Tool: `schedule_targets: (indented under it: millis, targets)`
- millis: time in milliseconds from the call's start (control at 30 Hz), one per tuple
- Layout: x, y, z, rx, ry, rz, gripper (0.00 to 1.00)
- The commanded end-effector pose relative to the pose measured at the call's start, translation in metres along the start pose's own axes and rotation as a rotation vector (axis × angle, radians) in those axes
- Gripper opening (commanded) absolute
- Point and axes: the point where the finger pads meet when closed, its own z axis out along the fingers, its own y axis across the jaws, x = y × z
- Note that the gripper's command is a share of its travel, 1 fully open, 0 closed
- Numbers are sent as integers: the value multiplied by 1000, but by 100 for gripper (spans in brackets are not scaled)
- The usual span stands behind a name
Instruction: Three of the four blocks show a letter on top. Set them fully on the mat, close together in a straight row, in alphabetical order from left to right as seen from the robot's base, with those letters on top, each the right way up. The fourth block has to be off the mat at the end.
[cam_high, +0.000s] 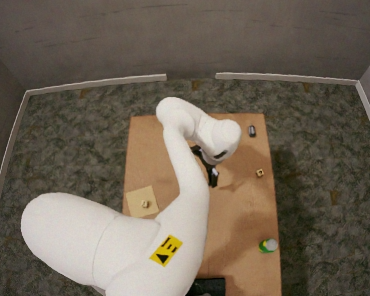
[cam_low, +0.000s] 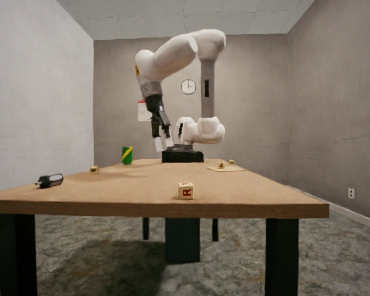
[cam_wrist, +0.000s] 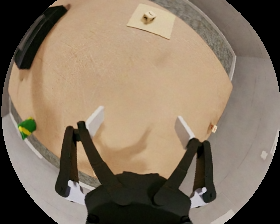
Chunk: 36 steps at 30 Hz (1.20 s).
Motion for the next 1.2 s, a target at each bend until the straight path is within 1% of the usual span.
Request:
schedule_targets:
  millis: [0, 67, 133, 167, 633, 700, 733, 1167]
  targets:
    - [29, 5, 2, 16, -8, -138, 100]
    - [41, 7, 3, 24, -8, -194, 100]
    - [41, 7, 3, 24, -8, -194, 100]
    - [57, 9, 5, 33, -8, -268, 100]
    - [140, 12, 12, 81, 0, -655, 100]
    - [140, 12, 12, 81, 0, -655, 100]
    - [155, 11, 13, 89, 2, -729, 100]
    - [227, 2, 17, 130, 17, -1090, 100]
